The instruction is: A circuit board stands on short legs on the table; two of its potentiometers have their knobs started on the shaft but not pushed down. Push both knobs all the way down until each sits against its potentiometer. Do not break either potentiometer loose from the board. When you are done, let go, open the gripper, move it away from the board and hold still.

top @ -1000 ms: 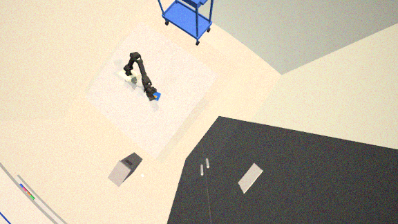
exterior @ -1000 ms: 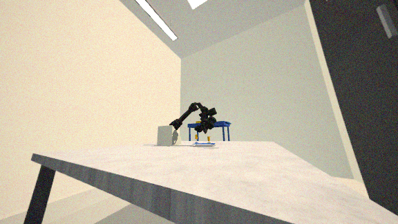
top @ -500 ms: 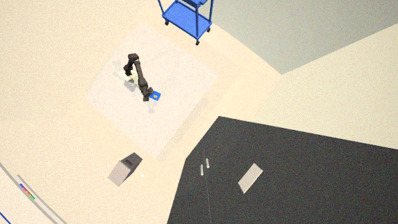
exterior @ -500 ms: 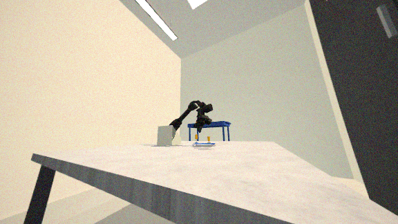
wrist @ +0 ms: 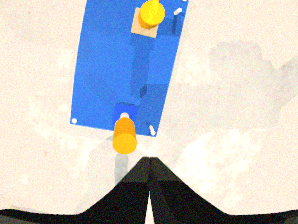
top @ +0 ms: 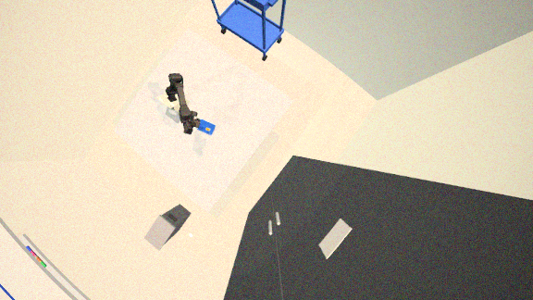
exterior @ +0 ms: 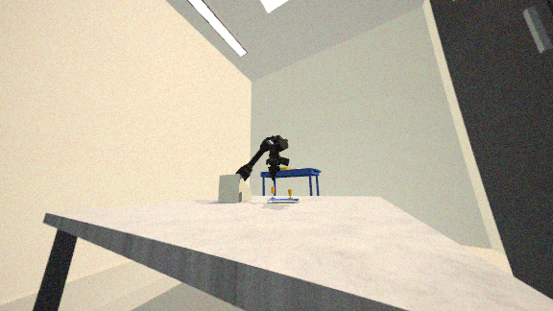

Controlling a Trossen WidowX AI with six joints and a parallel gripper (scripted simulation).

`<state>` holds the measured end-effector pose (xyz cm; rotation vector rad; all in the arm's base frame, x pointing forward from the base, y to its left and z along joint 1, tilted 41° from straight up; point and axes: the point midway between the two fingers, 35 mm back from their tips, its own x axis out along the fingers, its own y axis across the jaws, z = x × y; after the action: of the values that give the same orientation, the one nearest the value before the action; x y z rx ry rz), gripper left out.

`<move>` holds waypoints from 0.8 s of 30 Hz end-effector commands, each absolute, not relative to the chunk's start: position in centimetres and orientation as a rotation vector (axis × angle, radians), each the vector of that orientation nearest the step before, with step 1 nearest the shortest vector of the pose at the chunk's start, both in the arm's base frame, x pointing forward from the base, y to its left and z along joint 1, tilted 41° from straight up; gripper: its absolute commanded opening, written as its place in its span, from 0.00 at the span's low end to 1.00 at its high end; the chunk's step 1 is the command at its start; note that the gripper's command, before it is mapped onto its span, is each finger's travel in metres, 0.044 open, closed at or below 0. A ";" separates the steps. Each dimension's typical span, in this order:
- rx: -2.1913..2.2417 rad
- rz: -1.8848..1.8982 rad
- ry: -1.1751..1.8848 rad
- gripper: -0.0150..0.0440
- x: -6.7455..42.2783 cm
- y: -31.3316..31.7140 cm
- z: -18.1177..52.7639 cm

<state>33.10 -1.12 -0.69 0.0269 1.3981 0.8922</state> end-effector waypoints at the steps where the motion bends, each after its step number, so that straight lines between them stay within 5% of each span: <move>1: 0.174 0.863 1.438 0.25 32.5 -1.4 0.1; 24: 0.267 0.843 1.461 0.25 31.9 0.0 -1.2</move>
<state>32.16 -0.43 -0.86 0.2600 1.4551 0.8385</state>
